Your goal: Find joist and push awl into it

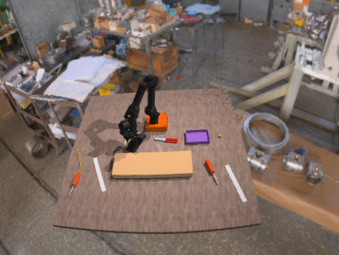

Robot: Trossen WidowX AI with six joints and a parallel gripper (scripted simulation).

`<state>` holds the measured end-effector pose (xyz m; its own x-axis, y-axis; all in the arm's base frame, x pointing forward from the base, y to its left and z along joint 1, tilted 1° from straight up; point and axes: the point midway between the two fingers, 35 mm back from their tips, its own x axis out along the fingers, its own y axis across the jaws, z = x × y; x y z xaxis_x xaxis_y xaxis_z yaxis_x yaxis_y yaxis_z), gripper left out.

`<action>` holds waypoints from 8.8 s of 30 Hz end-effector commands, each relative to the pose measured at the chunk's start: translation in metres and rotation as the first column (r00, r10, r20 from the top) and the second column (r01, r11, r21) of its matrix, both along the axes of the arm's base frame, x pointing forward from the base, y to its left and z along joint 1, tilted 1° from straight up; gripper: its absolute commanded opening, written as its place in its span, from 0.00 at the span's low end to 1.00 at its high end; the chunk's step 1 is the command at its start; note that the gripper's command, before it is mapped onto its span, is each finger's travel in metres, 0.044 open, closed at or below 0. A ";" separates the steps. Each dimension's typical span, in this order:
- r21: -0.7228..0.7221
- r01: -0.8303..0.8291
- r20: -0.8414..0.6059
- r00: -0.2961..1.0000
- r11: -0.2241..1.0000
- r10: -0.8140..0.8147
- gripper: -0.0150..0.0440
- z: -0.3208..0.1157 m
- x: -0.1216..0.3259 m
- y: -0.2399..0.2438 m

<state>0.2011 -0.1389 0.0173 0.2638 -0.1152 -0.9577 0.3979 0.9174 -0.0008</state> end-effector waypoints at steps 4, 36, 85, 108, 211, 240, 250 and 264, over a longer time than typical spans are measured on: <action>0.009 0.004 -0.001 1.000 1.000 -0.004 0.96 -0.008 -0.001 0.002; 0.009 0.004 -0.001 1.000 1.000 -0.004 0.49 -0.007 -0.001 0.002; 0.003 -0.216 0.002 0.976 0.976 0.216 0.25 0.122 0.084 -0.033; -0.007 -0.421 0.008 0.907 0.907 0.421 0.25 0.117 0.172 -0.057; 0.004 -0.427 0.014 0.904 0.904 0.427 0.25 0.038 0.173 0.107; 0.012 -0.427 0.018 0.904 0.904 0.427 0.25 0.039 0.170 0.212; 0.015 -0.427 0.019 0.904 0.904 0.427 0.25 0.040 0.169 0.248; 0.019 -0.427 0.020 0.904 0.904 0.427 0.25 0.042 0.167 0.298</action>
